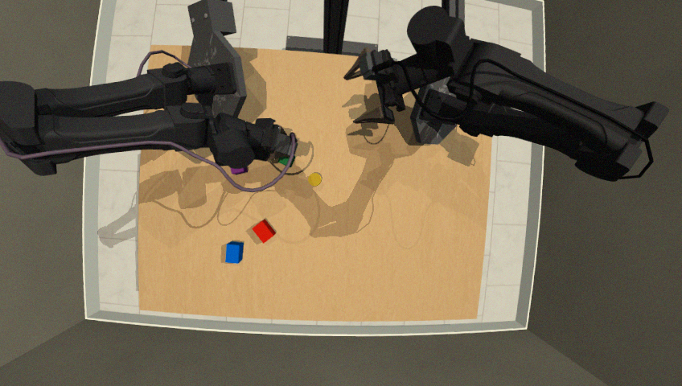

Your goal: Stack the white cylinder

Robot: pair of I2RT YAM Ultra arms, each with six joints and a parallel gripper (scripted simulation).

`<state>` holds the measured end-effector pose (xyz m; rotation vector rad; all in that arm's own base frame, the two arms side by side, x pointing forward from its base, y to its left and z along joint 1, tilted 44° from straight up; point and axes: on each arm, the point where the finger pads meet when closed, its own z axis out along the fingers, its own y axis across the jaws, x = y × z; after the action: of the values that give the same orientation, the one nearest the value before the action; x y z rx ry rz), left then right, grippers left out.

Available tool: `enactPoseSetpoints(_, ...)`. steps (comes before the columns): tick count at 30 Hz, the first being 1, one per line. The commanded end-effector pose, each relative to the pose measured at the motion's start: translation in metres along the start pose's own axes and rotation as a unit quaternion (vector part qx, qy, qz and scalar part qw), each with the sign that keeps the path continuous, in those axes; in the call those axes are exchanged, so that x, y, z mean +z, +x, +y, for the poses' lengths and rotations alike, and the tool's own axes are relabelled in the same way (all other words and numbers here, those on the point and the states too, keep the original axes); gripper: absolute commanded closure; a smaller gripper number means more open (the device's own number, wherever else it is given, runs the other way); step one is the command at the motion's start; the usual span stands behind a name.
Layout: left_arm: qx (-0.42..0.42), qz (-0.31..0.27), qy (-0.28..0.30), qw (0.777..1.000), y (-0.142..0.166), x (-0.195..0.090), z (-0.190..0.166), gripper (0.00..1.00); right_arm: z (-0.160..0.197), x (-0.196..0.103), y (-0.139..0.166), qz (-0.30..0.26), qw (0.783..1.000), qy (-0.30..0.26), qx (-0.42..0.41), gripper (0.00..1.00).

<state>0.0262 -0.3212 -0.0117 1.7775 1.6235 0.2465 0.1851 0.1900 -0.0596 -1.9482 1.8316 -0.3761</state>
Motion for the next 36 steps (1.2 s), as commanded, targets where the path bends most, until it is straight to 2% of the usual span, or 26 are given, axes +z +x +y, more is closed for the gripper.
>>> enactPoseSetpoints(1, 0.011, -0.088, 0.003, 0.996, -0.029, 0.027, 0.005, 0.00, 0.008, -0.023, 0.025, 0.015, 0.998, -0.050, -0.036, 0.66)
enactPoseSetpoints(7, 0.005, -0.088, -0.028, 0.996, -0.026, 0.053, 0.028, 0.00, -0.009, -0.049, 0.047, 0.003, 0.998, -0.055, -0.027, 0.66)
enactPoseSetpoints(10, 0.005, -0.086, -0.031, 0.996, -0.024, 0.056, 0.031, 0.00, -0.012, -0.053, 0.050, -0.001, 0.998, -0.054, -0.024, 0.66)
enactPoseSetpoints(19, 0.002, -0.079, -0.039, 0.996, -0.017, 0.069, 0.040, 0.00, -0.060, -0.101, 0.071, -0.047, 0.999, 0.018, 0.011, 0.66)
enactPoseSetpoints(25, 0.005, -0.080, -0.038, 0.996, -0.017, 0.068, 0.039, 0.00, -0.074, -0.109, 0.077, -0.049, 0.997, 0.047, 0.031, 0.66)
enactPoseSetpoints(27, 0.005, -0.080, -0.038, 0.996, -0.017, 0.068, 0.039, 0.00, -0.074, -0.109, 0.077, -0.049, 0.997, 0.047, 0.031, 0.66)
enactPoseSetpoints(32, 0.005, -0.078, -0.038, 0.996, -0.016, 0.068, 0.038, 0.00, -0.061, -0.106, 0.076, -0.052, 0.998, 0.000, -0.021, 0.66)
enactPoseSetpoints(36, 0.005, -0.077, -0.038, 0.996, -0.016, 0.068, 0.038, 0.00, -0.064, -0.106, 0.077, -0.050, 0.998, -0.025, -0.043, 0.66)
